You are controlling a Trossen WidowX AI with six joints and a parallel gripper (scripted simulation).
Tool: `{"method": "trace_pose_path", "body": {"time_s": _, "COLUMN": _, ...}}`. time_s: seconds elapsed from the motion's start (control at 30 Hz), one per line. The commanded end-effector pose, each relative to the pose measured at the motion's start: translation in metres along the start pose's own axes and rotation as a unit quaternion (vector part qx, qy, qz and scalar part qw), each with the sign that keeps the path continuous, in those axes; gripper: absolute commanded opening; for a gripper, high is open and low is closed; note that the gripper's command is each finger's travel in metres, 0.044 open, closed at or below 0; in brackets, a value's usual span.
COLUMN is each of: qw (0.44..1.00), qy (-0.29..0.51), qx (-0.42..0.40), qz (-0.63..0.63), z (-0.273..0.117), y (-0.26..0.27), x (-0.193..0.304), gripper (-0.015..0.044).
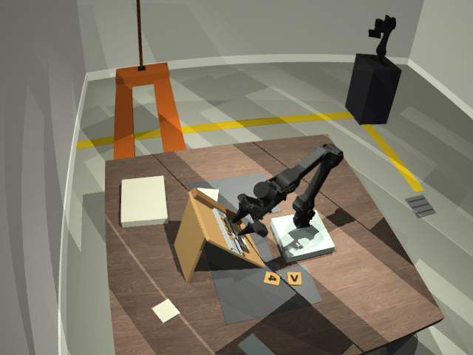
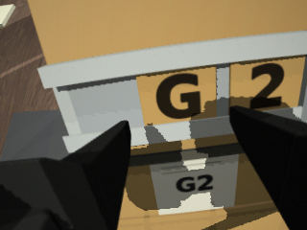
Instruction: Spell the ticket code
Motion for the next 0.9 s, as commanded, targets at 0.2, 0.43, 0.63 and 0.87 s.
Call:
{"method": "trace_pose_path", "body": {"time_s": 0.2, "qw": 1.0, "qy": -0.003, "qx": 0.001, "qz": 0.003, "z": -0.0049, "y": -0.001, "x": -0.0005, "gripper": 0.0295}}
{"method": "trace_pose_path", "body": {"time_s": 0.43, "qw": 1.0, "qy": -0.003, "qx": 0.001, "qz": 0.003, "z": -0.0069, "y": -0.0014, "x": -0.0007, "gripper": 0.0295}}
{"method": "trace_pose_path", "body": {"time_s": 0.63, "qw": 1.0, "qy": -0.003, "qx": 0.001, "qz": 0.003, "z": -0.0087, "y": -0.0018, "x": -0.0011, "gripper": 0.0295}}
{"method": "trace_pose_path", "body": {"time_s": 0.87, "qw": 1.0, "qy": -0.002, "qx": 0.001, "qz": 0.003, "z": -0.0108, "y": -0.0025, "x": -0.002, "gripper": 0.0295}}
Point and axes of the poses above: the point midway between the two fingers, 35 mm back from their tips, its own z axis out along the fingers, its own y axis across the jaws, x = y × z, the point moved 3 cm from there along -z, back along the fingers, and after that the axes turned 11 degrees about -z, right-handed, at the moved point
